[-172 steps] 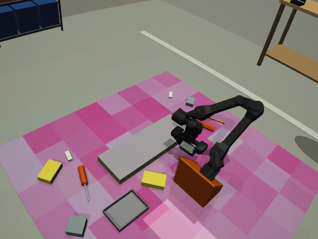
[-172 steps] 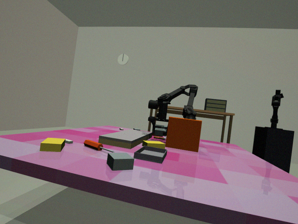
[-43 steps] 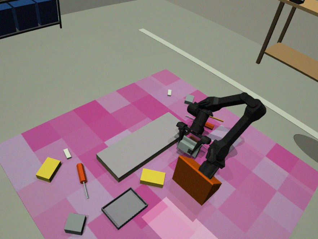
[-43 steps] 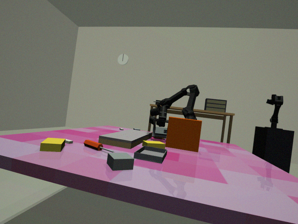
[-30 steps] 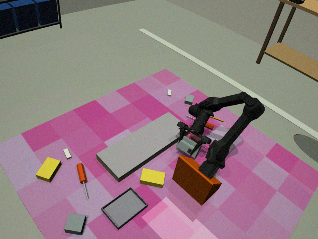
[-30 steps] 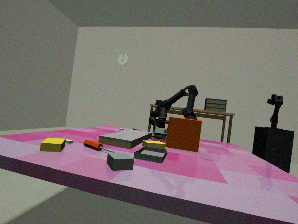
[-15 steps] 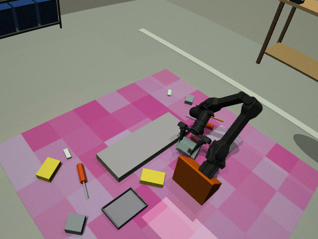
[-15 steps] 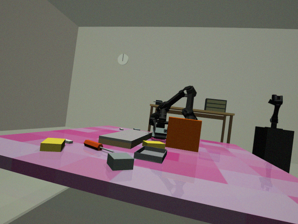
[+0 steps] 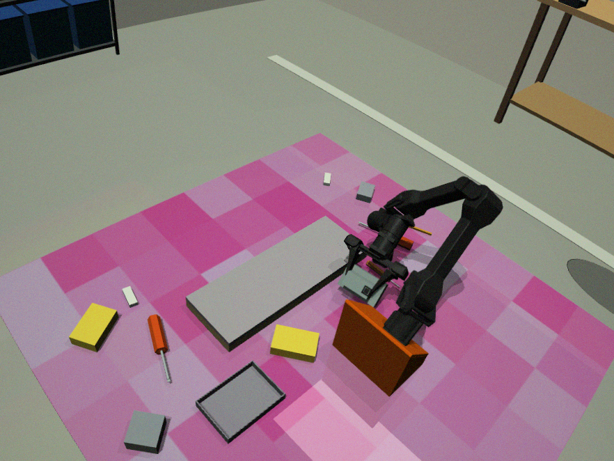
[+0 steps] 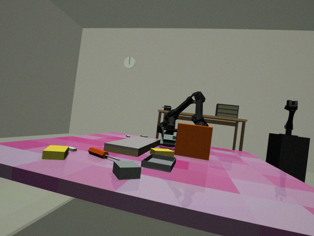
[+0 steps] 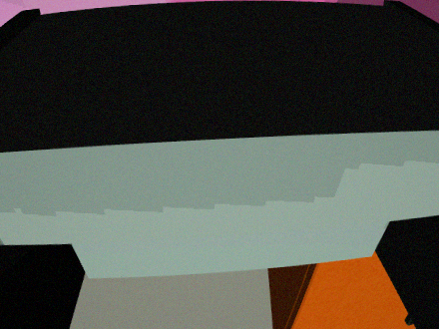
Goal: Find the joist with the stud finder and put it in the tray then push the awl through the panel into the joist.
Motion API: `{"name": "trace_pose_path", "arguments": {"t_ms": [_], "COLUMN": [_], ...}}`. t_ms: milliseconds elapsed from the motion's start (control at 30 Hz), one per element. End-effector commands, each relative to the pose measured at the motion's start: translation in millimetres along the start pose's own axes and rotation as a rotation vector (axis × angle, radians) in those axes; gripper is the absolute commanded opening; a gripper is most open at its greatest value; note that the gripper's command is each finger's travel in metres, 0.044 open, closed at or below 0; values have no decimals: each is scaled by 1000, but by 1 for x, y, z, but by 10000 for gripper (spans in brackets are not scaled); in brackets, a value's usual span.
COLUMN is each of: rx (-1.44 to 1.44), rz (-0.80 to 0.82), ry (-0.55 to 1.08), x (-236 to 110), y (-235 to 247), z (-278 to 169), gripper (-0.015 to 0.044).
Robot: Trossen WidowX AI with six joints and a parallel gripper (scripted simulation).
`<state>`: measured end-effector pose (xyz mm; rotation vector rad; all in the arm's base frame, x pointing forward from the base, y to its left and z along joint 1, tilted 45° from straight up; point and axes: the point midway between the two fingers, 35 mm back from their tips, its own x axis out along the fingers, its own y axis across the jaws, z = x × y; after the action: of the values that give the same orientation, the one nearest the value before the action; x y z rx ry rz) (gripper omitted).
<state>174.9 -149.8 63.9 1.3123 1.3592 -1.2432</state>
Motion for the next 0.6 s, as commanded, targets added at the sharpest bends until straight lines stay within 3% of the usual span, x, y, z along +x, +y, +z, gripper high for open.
{"name": "trace_pose_path", "arguments": {"t_ms": [0, 567], "rx": [-6, -7], "rz": [5, 4], "ry": [25, 152], "x": [-1, -1], "y": [1, 1], "z": [-1, 3], "gripper": [0, 0]}}
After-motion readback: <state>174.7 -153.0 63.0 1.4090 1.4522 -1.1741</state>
